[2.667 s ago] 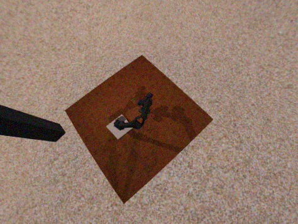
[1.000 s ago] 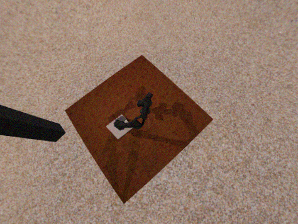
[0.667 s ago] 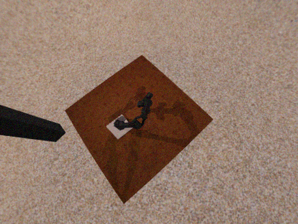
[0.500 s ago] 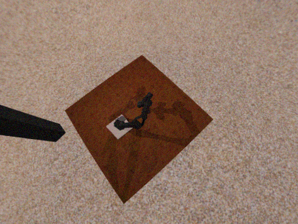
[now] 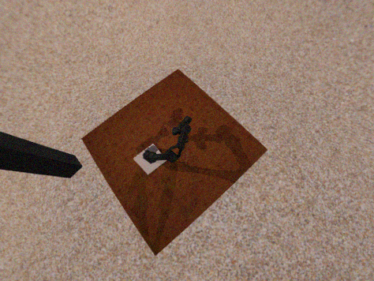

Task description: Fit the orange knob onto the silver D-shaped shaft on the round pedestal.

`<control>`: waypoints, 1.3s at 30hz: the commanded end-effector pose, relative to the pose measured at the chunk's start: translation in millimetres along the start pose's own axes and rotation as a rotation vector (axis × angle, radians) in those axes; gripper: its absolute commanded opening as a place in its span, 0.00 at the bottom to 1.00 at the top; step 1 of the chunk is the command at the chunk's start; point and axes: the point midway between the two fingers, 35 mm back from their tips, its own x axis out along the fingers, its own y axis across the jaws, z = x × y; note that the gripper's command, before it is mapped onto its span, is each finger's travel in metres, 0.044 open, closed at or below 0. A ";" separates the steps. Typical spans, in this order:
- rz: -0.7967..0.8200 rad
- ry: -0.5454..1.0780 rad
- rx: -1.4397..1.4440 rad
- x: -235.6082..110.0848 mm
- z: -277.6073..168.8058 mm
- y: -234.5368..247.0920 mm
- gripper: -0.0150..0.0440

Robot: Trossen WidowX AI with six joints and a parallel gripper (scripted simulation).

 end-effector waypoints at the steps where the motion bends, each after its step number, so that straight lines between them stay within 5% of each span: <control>1: -0.003 0.004 -0.007 -2.7 -1.6 -0.5 0.25; 39: -0.002 0.004 -0.417 -0.2 -0.5 -0.5 0.25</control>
